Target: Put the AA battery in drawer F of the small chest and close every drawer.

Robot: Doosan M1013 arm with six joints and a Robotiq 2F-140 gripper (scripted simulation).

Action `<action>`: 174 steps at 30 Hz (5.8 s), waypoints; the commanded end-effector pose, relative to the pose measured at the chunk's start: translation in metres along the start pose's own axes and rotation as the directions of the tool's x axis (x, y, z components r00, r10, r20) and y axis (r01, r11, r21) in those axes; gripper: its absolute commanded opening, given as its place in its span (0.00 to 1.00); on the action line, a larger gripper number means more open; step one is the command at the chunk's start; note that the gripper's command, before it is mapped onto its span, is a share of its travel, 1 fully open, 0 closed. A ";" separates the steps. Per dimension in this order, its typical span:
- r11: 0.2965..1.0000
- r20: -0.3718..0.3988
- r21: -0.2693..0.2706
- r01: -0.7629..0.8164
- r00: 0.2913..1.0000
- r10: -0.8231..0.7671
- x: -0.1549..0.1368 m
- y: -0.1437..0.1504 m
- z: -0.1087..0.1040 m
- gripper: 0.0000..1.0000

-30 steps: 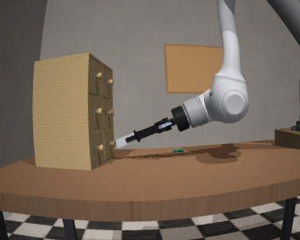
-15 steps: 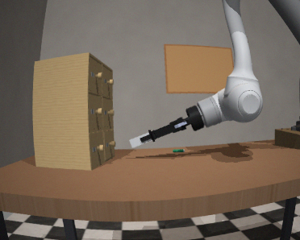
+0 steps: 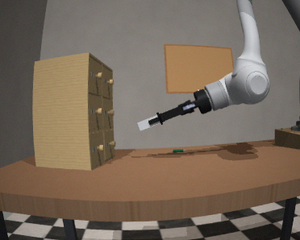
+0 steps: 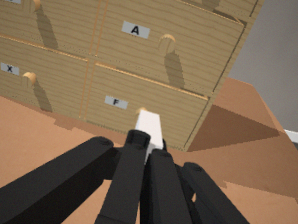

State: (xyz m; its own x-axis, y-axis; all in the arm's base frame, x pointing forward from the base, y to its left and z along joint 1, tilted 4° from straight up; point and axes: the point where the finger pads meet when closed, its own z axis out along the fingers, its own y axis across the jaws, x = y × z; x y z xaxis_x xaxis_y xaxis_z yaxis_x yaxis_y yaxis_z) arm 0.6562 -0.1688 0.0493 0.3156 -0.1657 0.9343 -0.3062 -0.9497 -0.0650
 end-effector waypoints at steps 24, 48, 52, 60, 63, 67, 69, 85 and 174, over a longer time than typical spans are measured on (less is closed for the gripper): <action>1.000 0.097 0.000 0.000 0.995 0.000 0.042 0.000 -0.049 0.00; 1.000 0.431 0.004 -0.002 0.902 0.000 0.059 -0.001 -0.085 0.00; 1.000 0.448 0.011 -0.005 0.894 0.000 0.061 -0.004 -0.087 0.00; 1.000 0.486 0.006 -0.003 0.874 0.000 0.062 -0.002 -0.092 0.00; 1.000 0.528 0.002 -0.001 0.849 0.000 0.064 -0.001 -0.097 0.00; 1.000 0.670 0.000 0.000 0.742 0.000 0.073 0.000 -0.116 0.00; 1.000 0.737 0.000 0.000 0.676 0.000 0.077 0.000 -0.126 0.00; 1.000 0.935 0.000 0.000 0.354 0.000 0.096 0.000 -0.167 0.00; 1.000 0.941 0.000 0.000 0.339 0.000 0.097 0.000 -0.168 1.00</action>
State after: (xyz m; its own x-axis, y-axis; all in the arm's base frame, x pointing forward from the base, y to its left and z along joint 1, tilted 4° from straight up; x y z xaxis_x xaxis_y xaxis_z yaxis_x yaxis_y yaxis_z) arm 0.5355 -0.1401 0.1986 0.9520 -0.3059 -0.0126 -0.3061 -0.9498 -0.0653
